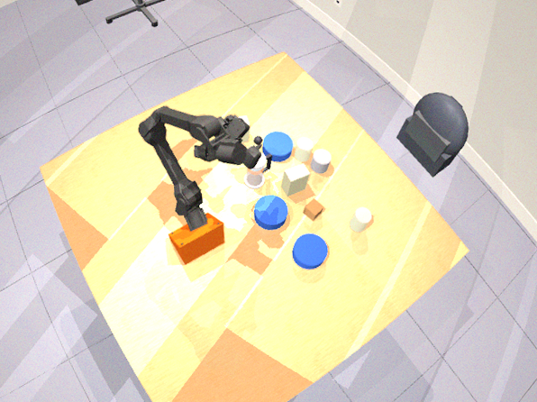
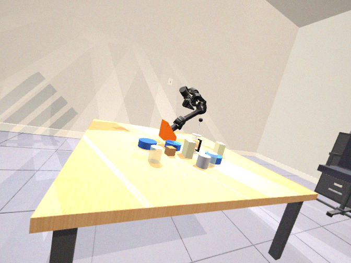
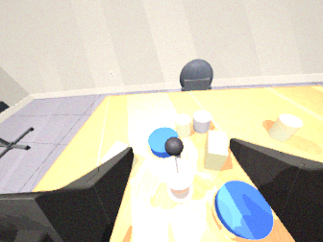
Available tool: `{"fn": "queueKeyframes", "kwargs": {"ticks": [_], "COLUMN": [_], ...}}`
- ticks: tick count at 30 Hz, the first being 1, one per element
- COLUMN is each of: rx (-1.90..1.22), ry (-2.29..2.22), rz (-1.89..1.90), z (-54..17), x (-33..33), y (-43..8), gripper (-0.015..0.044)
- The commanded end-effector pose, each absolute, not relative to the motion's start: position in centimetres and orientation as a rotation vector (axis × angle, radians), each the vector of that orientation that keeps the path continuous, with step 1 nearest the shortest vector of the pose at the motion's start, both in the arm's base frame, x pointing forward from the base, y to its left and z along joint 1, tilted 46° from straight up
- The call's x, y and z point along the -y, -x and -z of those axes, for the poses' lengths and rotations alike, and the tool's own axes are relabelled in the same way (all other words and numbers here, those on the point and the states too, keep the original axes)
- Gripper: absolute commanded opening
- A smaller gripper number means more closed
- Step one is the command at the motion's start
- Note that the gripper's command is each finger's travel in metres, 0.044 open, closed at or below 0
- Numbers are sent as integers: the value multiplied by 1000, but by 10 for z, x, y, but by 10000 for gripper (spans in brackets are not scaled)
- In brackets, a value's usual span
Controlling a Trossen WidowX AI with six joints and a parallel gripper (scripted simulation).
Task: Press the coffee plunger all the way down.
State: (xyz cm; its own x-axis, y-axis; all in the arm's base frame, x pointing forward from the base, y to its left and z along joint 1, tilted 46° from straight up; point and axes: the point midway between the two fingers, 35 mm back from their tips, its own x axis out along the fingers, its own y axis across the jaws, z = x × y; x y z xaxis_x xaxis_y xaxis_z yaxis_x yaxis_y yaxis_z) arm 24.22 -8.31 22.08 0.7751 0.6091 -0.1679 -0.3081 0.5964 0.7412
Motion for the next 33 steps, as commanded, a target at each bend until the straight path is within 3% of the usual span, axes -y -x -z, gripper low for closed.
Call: {"fn": "queueKeyframes", "kwargs": {"ticks": [1, 33], "rx": [-426, -448], "ry": [-663, -645], "rz": [-656, -654], "z": [-199, -184], "x": [53, 31], "y": [-249, -272], "gripper": [440, 440]}}
